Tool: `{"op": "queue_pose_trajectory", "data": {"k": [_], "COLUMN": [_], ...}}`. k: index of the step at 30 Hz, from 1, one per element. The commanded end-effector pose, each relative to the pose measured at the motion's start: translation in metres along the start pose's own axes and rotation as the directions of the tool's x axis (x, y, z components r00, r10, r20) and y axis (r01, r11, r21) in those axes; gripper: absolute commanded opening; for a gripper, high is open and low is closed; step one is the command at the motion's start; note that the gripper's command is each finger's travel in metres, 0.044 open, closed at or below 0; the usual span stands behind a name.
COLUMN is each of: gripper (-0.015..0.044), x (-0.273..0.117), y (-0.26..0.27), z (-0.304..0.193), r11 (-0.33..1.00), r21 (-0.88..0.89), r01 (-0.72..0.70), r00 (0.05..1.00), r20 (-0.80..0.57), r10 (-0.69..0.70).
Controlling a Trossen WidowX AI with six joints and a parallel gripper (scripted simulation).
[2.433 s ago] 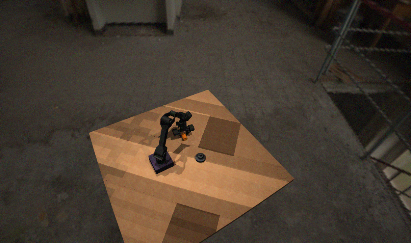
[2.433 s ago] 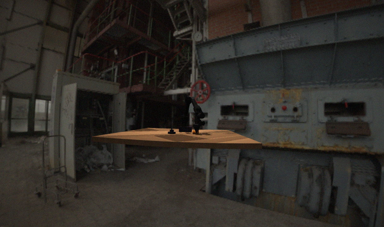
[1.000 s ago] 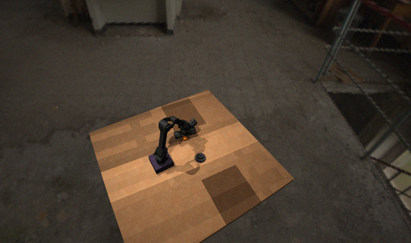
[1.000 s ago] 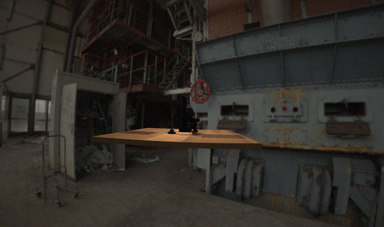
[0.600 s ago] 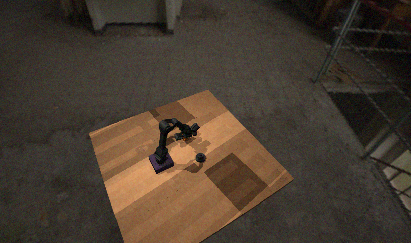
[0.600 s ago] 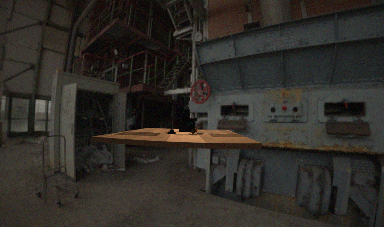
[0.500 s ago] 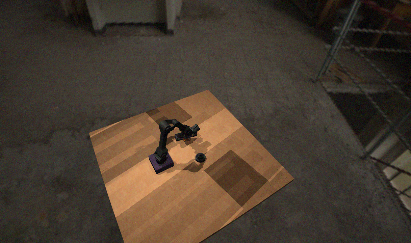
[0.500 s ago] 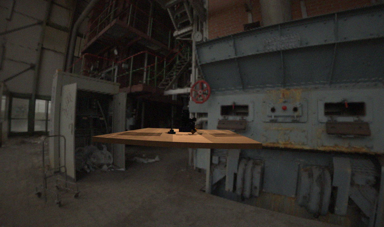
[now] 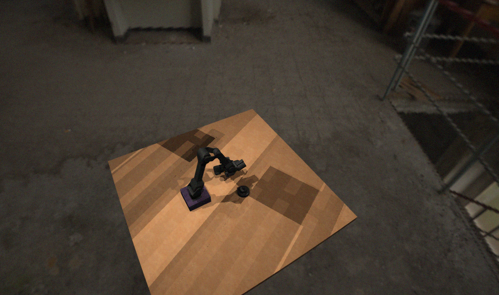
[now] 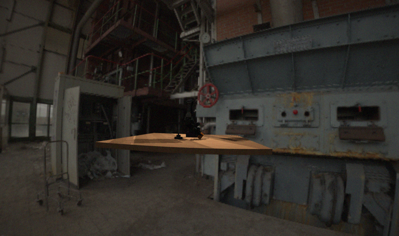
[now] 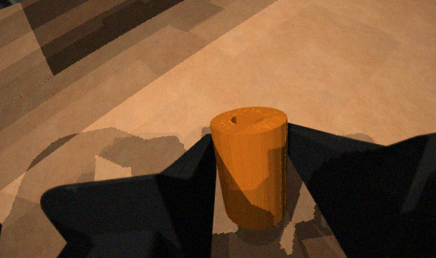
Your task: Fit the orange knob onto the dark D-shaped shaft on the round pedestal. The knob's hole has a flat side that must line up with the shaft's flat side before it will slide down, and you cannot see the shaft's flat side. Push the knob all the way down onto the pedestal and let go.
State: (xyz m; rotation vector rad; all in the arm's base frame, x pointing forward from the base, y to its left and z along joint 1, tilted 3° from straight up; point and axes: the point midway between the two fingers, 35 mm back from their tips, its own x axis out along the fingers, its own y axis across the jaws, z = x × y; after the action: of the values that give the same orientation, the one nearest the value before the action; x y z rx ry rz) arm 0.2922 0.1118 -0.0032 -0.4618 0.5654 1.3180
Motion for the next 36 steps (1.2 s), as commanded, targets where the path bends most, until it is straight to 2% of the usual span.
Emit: {"op": "queue_pose_trajectory", "data": {"k": [1, 16, 22, 25, 36], "gripper": [0.0179, 0.0179, 0.0179, 0.0258, 0.026], "x": [-0.002, -0.011, -0.013, -0.012, -0.012], "y": [0.002, 0.002, 0.002, 0.002, 0.002], "z": [-0.004, -0.019, -0.019, -0.017, -0.017], "r11": [1.0, 1.0, 1.0, 1.0, 1.0], "r21": [0.0, 0.0, 0.0, 0.002, 0.002], "r01": [-0.007, -0.009, -0.008, -0.009, -0.009], "r00": [0.997, 0.946, 0.956, 0.956, 0.956], "r20": [0.075, 0.323, 0.292, 0.292, 0.292], "r10": [0.007, 0.008, 0.008, 0.008, 0.008]}}
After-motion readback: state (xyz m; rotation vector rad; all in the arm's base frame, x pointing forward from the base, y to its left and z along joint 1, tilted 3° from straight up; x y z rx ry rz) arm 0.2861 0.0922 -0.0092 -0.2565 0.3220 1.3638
